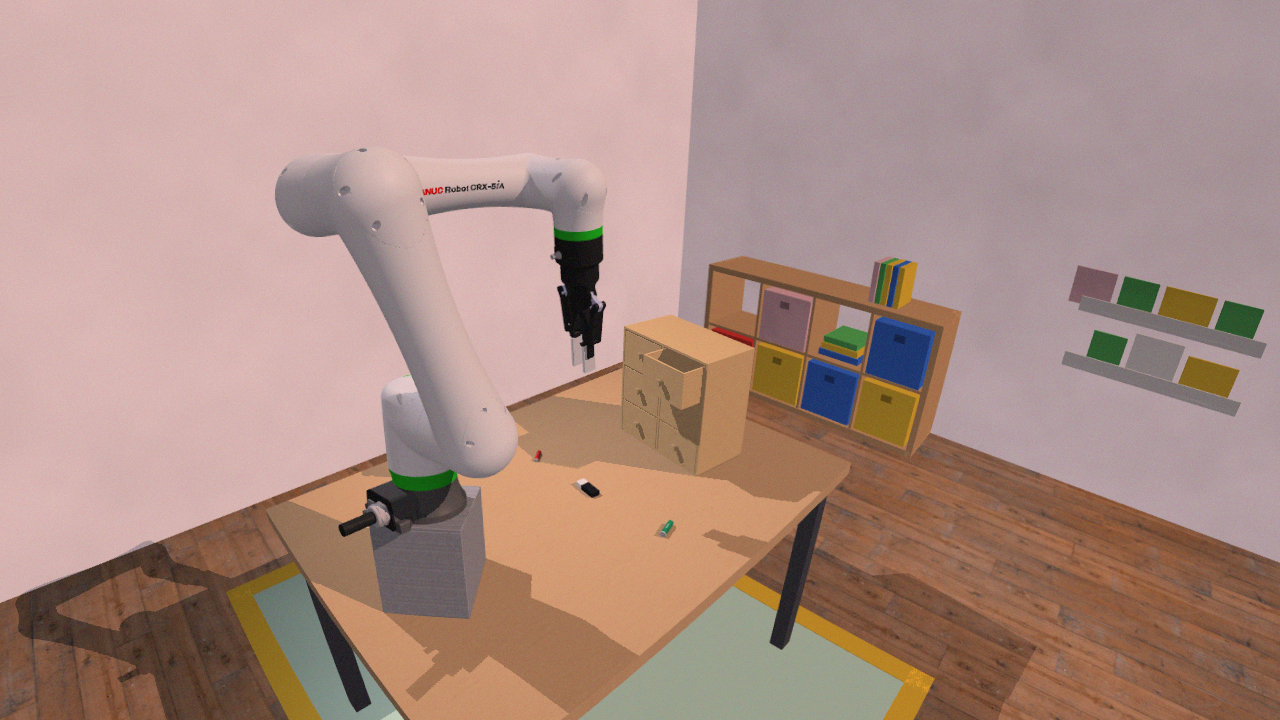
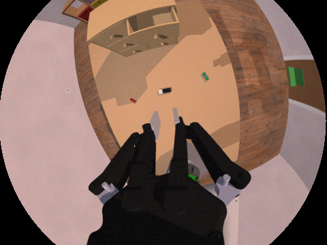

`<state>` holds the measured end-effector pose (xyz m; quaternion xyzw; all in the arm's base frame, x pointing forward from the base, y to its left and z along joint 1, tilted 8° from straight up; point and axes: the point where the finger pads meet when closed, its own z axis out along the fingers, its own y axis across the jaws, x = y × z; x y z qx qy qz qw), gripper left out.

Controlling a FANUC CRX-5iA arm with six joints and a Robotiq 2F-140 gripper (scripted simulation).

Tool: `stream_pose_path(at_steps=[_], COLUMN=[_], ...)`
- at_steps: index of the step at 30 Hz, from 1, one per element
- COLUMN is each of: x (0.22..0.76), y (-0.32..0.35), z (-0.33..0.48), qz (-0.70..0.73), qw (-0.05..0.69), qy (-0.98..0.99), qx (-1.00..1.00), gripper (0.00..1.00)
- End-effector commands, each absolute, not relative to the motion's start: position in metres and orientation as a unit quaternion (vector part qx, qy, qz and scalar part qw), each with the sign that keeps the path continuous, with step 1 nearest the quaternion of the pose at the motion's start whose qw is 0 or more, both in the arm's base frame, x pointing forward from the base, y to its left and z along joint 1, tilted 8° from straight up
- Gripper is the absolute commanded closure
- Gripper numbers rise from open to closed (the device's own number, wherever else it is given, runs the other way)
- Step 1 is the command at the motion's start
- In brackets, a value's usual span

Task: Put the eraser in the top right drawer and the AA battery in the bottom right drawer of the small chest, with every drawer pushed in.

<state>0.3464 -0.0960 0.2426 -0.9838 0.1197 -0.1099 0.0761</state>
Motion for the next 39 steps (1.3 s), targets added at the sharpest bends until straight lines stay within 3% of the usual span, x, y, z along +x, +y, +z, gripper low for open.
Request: stream_pose_path(at_steps=[1, 14, 26, 39], x=[0.343, 0.348, 0.411, 0.433], y=[-0.093, -0.092, -0.067, -0.048], z=[0.241, 0.234, 0.116, 0.012], qz=[-0.052, -0.053, -0.065, -0.071], qw=[0.049, 0.048, 0.030, 0.008], qy=[0.131, 0.111, -0.219, -0.504], qx=[-0.989, -0.991, -0.973, -0.861], gripper=[0.80, 0.80, 0.80, 0.80])
